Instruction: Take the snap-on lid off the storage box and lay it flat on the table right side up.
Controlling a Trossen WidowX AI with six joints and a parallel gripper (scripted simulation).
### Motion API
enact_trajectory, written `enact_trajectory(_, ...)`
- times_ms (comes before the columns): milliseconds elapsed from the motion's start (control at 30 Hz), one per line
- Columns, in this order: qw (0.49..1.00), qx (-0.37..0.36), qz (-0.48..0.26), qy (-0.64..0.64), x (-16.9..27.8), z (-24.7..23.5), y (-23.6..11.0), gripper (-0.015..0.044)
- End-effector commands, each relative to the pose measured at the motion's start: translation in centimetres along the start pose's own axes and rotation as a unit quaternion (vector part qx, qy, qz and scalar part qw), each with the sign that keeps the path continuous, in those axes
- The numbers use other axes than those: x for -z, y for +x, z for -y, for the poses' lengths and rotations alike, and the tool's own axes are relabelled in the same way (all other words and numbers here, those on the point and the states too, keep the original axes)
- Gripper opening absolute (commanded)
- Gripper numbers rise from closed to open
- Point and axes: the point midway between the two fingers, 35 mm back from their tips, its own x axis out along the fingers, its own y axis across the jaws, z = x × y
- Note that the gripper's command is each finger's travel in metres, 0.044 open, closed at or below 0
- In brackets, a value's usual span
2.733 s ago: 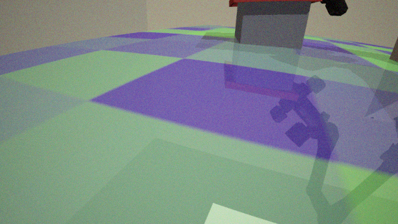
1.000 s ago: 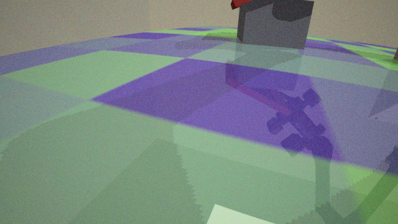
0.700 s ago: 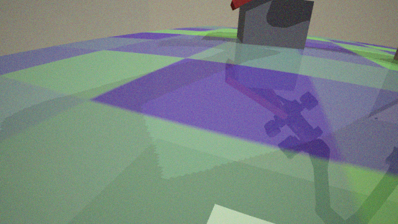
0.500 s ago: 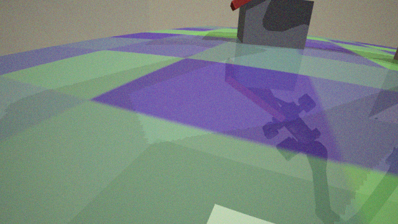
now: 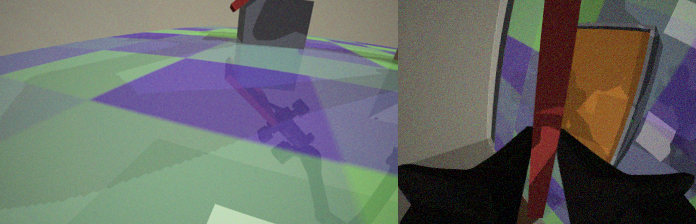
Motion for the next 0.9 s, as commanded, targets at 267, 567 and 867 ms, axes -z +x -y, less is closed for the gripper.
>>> enact_trajectory(267, 1.000, -0.004, 0.001, -0.006, 0.0, -2.1, -0.7, 0.0000)
enact_trajectory(567, 1.000, -0.003, 0.001, -0.006, 0.0, -3.0, -1.4, 0.0000)
enact_trajectory(867, 1.000, -0.003, 0.002, -0.006, 0.0, -3.9, -2.2, 0.0000)
